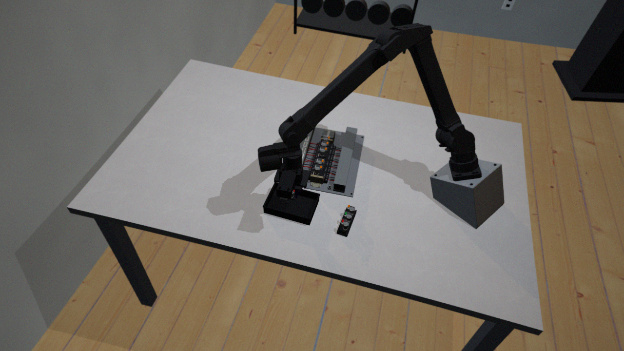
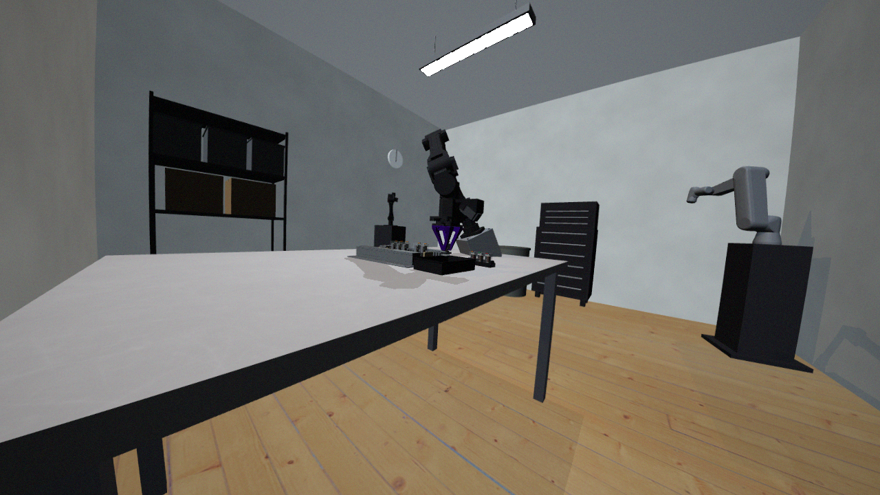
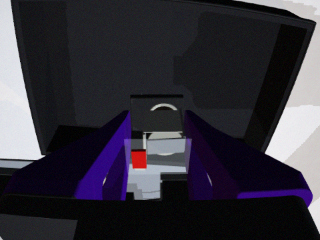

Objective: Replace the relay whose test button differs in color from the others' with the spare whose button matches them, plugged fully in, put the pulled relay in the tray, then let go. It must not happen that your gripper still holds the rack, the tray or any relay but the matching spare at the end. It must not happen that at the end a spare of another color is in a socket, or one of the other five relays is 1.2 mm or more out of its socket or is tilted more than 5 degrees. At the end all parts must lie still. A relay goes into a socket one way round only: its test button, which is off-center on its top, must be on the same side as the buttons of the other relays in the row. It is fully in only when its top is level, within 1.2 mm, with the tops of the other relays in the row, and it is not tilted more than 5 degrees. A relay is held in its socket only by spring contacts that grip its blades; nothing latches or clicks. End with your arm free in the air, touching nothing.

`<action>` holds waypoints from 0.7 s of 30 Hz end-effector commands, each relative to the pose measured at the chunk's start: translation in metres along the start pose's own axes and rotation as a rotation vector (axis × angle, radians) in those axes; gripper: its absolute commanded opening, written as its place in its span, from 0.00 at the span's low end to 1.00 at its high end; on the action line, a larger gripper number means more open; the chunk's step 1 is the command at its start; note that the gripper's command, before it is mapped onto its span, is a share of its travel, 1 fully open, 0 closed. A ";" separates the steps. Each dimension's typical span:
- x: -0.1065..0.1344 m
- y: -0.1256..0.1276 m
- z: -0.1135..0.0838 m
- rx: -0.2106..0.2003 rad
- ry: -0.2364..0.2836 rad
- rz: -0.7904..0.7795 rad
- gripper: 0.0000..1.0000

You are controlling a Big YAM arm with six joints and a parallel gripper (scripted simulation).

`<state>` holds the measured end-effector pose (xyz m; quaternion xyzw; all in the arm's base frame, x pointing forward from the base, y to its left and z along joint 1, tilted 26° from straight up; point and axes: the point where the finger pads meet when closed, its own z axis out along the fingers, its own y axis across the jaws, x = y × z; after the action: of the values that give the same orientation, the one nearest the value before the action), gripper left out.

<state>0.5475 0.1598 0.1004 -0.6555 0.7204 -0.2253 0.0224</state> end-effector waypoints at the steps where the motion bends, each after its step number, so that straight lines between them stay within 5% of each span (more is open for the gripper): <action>1: 0.003 -0.005 0.013 0.002 -0.002 -0.003 0.00; 21: 0.004 -0.006 0.038 0.004 -0.003 -0.002 0.00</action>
<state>0.5582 0.1498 0.0740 -0.6557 0.7201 -0.2259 0.0230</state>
